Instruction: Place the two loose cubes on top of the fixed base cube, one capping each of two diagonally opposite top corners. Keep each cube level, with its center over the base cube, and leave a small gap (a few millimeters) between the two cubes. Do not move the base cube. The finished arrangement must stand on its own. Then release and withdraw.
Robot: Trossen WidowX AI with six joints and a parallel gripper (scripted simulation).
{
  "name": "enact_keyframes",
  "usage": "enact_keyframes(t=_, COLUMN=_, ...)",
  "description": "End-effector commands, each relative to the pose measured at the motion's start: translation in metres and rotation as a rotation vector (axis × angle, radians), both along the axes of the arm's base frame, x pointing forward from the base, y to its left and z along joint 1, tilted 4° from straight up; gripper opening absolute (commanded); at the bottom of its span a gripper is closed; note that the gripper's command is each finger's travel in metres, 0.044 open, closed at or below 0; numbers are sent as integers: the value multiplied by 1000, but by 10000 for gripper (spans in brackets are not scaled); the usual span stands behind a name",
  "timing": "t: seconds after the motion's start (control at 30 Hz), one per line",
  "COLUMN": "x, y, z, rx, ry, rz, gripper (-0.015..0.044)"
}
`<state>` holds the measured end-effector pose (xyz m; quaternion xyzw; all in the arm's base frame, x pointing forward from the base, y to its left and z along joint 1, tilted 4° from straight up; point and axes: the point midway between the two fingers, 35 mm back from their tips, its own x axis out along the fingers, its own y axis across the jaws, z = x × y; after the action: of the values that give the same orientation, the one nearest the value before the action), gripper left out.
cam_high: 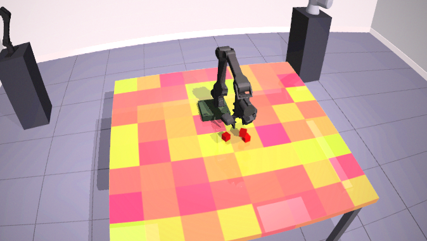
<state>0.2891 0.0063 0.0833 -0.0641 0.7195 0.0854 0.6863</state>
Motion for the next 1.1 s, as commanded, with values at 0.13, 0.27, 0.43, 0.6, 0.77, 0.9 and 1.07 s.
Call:
enact_keyframes(t=0.13, x=-6, y=-23, z=13, rx=-29, ry=6, rz=-513, gripper=265)
enact_keyframes(t=0.27, x=-11, y=-33, z=19, rx=-41, ry=11, rz=-771, gripper=265)
enact_keyframes(t=0.43, x=-17, y=-46, z=26, rx=-56, ry=19, rz=-1093, gripper=265)
enact_keyframes(t=0.6, x=-23, y=-57, z=32, rx=-69, ry=25, rz=-1371, gripper=265)
enact_keyframes(t=0.77, x=-23, y=-57, z=32, rx=-70, ry=25, rz=-1382, gripper=265)
enact_keyframes(t=0.9, x=-23, y=-57, z=31, rx=-70, ry=25, rz=-1382, gripper=265)
enact_keyframes(t=1.07, x=-23, y=-57, z=-4, rx=-70, ry=25, rz=-1382, gripper=265)
